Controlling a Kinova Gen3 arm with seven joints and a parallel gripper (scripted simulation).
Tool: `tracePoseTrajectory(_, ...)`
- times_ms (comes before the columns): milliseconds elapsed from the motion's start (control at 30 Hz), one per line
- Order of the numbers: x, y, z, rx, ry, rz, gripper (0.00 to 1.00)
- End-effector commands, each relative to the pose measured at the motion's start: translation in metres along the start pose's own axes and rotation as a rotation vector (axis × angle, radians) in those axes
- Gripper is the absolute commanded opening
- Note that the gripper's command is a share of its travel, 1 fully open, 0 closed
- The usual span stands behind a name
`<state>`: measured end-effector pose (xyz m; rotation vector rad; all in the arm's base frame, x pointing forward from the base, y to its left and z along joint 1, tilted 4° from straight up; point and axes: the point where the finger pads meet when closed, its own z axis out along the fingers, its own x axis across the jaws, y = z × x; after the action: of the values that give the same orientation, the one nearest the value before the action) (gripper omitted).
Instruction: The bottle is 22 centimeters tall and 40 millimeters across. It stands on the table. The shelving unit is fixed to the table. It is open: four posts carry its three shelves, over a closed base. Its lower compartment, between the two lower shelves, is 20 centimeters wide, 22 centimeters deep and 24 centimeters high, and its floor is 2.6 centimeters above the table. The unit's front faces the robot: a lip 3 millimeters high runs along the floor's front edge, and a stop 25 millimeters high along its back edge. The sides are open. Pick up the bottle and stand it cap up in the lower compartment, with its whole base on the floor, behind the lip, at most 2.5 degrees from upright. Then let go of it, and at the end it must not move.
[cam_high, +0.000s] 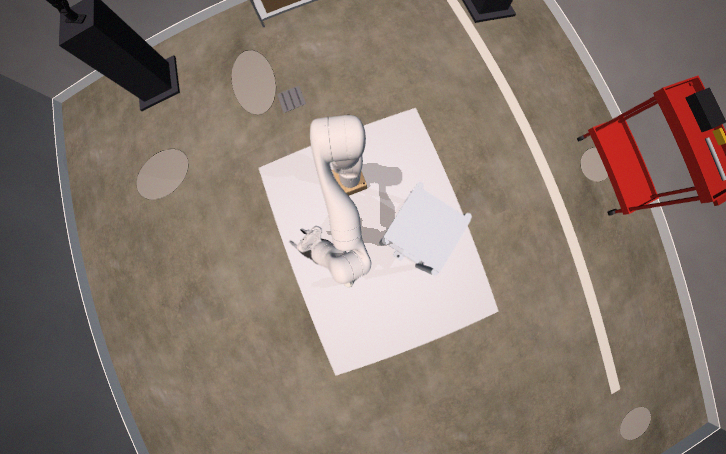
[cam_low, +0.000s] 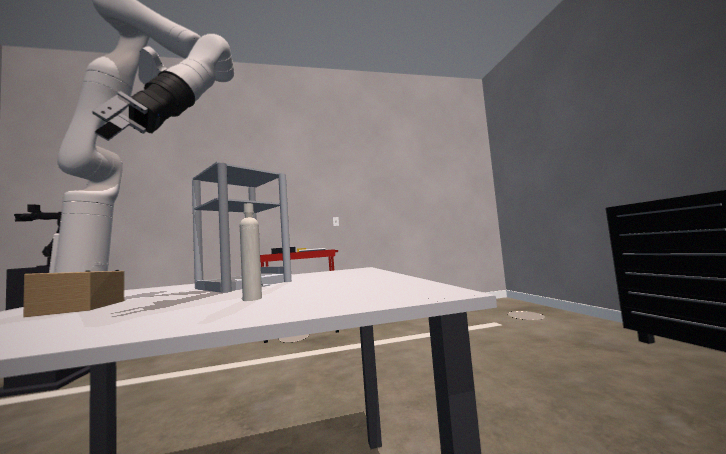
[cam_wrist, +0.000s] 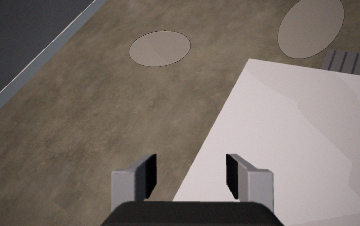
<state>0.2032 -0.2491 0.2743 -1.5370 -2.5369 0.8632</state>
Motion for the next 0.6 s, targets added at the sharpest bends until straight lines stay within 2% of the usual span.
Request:
tracePoseTrajectory(0,-0.004,0.025,-0.005,-0.052,0.05,-0.022,1.0)
tracePoseTrajectory(200,-0.009,0.098,-0.038,-0.253,0.139,-0.086,1.0)
tracePoseTrajectory(433,-0.021,0.168,-0.084,-0.475,0.194,-0.157,1.0)
tracePoseTrajectory(467,-0.023,0.175,-0.09,-0.5,0.198,-0.165,1.0)
tracePoseTrajectory(567,-0.026,0.178,-0.094,-0.51,0.199,-0.159,1.0)
